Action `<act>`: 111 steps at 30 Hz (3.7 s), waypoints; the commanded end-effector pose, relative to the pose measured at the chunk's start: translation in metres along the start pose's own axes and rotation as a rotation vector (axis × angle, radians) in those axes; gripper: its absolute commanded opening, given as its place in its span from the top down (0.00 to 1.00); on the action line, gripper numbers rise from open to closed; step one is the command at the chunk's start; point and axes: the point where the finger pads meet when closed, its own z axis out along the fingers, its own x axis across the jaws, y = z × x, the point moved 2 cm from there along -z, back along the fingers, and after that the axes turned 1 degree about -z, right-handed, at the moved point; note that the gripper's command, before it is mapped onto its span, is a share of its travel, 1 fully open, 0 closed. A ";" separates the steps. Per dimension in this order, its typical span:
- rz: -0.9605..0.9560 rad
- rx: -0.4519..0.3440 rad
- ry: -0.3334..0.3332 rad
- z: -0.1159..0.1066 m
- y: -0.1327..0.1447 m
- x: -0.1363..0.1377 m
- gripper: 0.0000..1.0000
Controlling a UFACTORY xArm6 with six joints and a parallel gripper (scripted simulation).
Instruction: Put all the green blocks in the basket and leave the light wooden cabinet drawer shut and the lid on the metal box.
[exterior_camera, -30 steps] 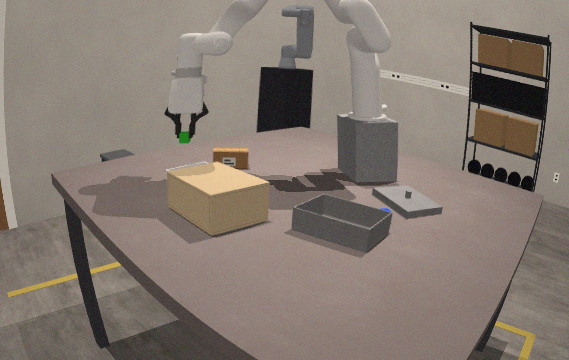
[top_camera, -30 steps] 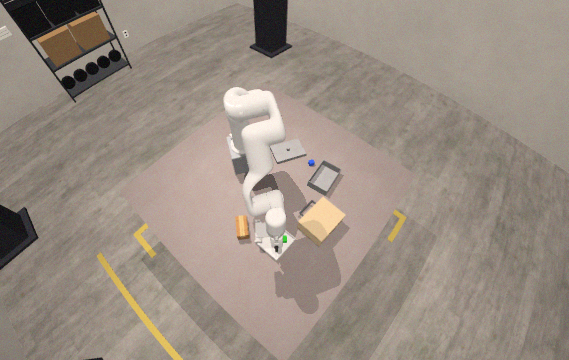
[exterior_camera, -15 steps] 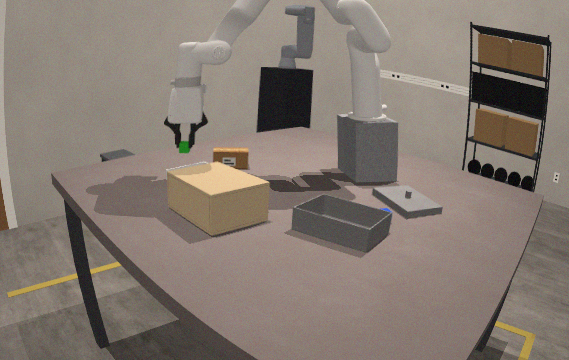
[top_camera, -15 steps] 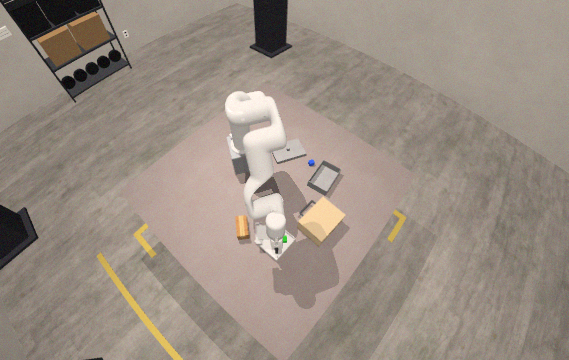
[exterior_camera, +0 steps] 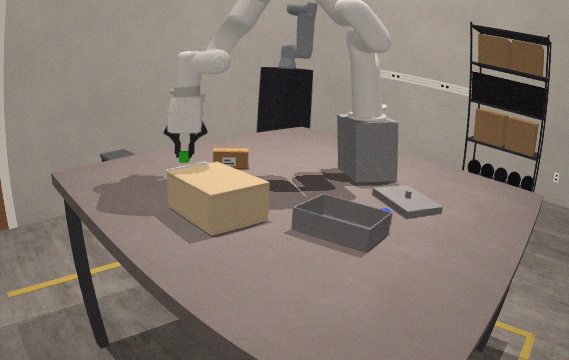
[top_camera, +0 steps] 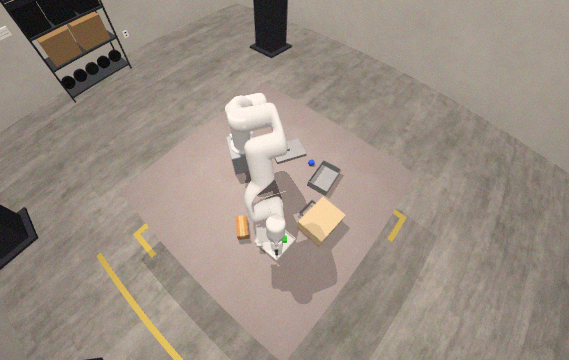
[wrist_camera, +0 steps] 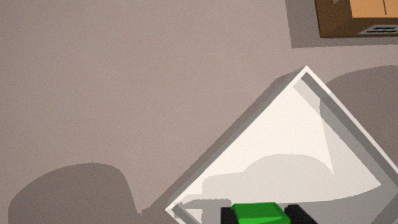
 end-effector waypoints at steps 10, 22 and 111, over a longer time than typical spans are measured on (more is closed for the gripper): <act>0.000 -0.001 -0.004 0.020 0.001 -0.002 1.00; 0.000 -0.001 -0.004 0.034 0.001 -0.002 1.00; 0.000 -0.001 -0.004 0.033 0.001 -0.002 0.52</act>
